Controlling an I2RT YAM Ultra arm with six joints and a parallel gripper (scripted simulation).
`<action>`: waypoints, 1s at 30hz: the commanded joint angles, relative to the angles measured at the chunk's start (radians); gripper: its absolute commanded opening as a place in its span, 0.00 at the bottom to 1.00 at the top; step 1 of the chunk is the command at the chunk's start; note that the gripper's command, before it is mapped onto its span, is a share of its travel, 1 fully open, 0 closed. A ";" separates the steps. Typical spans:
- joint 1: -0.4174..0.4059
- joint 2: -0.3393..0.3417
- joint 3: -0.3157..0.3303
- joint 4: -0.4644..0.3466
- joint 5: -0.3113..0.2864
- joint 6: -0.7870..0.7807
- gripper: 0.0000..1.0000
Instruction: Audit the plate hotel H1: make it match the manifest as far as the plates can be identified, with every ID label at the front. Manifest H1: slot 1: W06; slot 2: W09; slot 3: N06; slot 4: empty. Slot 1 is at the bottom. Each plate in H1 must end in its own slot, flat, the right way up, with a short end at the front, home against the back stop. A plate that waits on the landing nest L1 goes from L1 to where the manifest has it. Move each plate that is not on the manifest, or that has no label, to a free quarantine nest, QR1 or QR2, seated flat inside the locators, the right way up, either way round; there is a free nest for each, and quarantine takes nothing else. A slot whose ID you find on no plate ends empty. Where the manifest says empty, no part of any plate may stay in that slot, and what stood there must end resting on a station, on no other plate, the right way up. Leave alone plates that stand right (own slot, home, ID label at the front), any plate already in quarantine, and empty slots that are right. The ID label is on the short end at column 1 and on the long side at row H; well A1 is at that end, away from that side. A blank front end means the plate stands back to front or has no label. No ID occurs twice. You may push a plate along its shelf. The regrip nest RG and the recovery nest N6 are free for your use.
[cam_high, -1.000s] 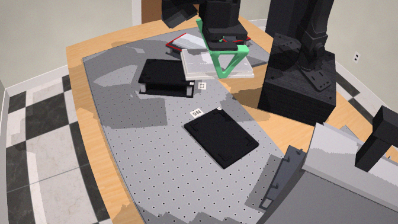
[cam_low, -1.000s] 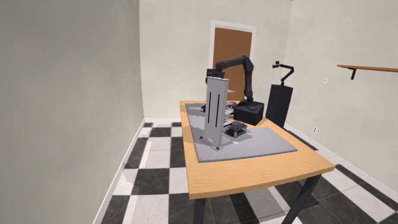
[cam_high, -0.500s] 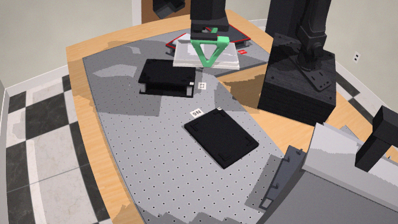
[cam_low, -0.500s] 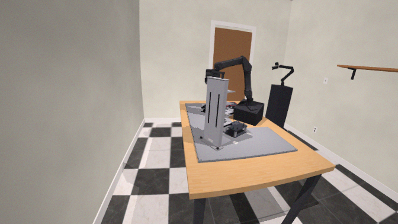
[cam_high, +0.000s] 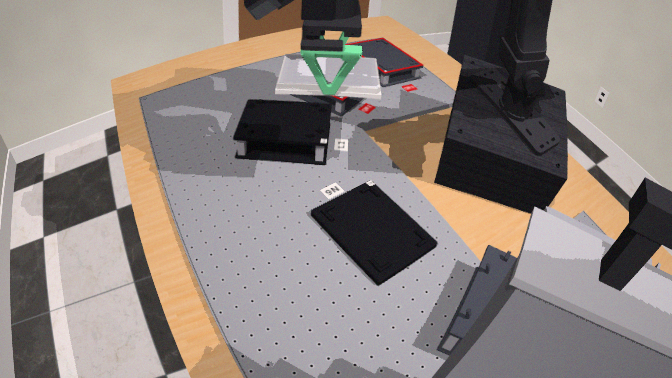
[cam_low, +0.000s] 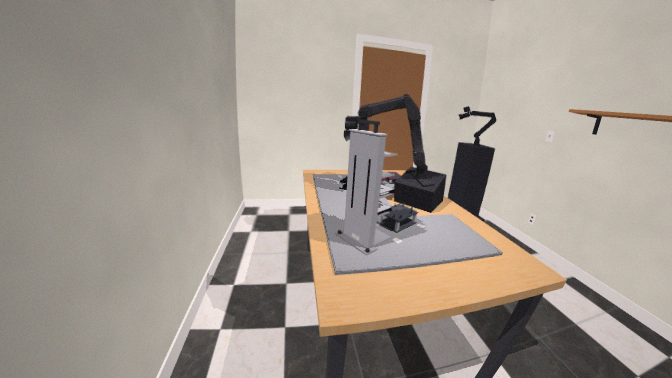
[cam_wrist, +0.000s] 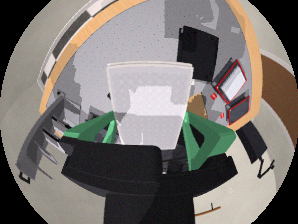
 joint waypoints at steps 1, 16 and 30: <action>-0.037 0.017 0.047 -0.016 -0.012 -0.053 0.86; -0.151 0.102 0.123 -0.033 -0.022 -0.170 0.86; -0.264 0.117 0.065 -0.008 -0.029 -0.090 0.86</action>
